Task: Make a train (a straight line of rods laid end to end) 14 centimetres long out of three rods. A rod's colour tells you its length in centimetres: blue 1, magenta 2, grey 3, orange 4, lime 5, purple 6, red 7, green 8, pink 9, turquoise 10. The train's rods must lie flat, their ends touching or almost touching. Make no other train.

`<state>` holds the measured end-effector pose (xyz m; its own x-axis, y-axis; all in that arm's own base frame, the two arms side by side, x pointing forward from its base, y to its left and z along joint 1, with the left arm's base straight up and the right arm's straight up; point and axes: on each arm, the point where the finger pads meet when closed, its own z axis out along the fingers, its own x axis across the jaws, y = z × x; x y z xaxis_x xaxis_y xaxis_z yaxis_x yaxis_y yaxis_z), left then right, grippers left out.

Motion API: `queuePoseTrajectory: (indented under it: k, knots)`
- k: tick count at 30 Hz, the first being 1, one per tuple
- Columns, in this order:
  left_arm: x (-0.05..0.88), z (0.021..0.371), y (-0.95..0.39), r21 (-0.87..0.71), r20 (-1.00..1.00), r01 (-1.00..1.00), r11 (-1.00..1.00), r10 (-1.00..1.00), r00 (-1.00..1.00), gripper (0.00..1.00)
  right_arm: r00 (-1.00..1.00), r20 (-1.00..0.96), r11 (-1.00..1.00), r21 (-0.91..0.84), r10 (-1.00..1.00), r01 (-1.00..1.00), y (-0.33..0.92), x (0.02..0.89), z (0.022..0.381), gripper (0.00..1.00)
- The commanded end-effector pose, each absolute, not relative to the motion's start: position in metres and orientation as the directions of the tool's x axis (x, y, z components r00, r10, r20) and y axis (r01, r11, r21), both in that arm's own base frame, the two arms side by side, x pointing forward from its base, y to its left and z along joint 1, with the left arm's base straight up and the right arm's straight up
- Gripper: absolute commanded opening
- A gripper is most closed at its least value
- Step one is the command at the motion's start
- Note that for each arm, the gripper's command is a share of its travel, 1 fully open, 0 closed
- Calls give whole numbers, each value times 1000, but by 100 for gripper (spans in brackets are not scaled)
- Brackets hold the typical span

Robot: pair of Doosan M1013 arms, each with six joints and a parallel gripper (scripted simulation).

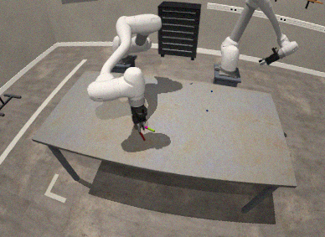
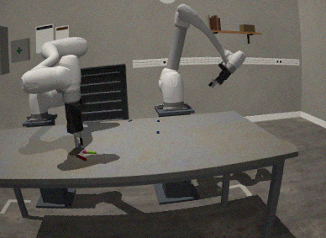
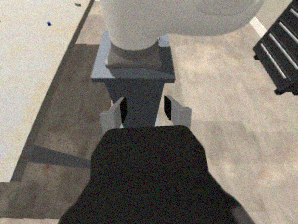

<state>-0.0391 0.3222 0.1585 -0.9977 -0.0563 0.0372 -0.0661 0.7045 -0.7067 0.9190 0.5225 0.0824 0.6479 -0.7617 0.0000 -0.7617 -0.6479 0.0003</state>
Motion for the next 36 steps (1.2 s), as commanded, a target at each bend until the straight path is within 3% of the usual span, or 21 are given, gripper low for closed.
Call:
queuePoseTrajectory:
  k: [1, 36]
  knots:
    - [-39, 159, 322, -706, 38, -66, 705, -56, -998, 100, 648, 1, -648, -2, -762, -762, 523, 919, 82, 54]
    - [-39, 159, 322, -706, 38, -66, 705, -56, -998, 100, 648, 1, -648, -2, -762, -762, 523, 920, 40, 54]
